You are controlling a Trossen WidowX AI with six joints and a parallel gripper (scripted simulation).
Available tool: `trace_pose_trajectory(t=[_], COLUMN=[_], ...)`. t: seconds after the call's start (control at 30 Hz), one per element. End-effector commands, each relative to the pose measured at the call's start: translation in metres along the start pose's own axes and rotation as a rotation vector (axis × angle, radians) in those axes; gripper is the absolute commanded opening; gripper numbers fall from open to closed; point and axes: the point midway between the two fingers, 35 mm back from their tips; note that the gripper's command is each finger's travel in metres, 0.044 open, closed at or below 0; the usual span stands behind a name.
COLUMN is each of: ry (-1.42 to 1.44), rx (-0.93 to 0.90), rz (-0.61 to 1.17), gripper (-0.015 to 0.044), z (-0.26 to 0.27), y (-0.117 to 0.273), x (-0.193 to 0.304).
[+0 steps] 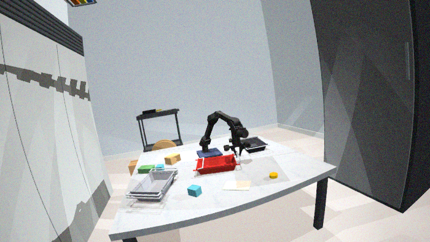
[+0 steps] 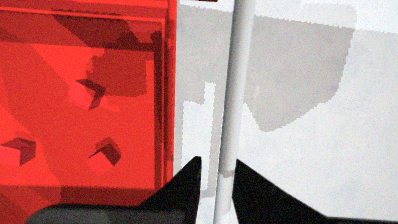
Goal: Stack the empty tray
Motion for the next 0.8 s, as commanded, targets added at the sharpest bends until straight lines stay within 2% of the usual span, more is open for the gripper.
trace_pose_trajectory(t=[0.0,0.77], ry=[-0.003,-0.003], rx=[-0.012,-0.016], rz=[-0.002,-0.002], gripper=[0.0082,0.0082], z=[0.016,0.064], y=[0.007,-0.007], x=[0.000,-0.006])
Point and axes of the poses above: the point midway between the two fingers, 35 mm back from their tips, its own y axis back along the fingers, its own z axis across the jaws, x = y × z, and after that the axes turned 7 degrees about y, right-handed
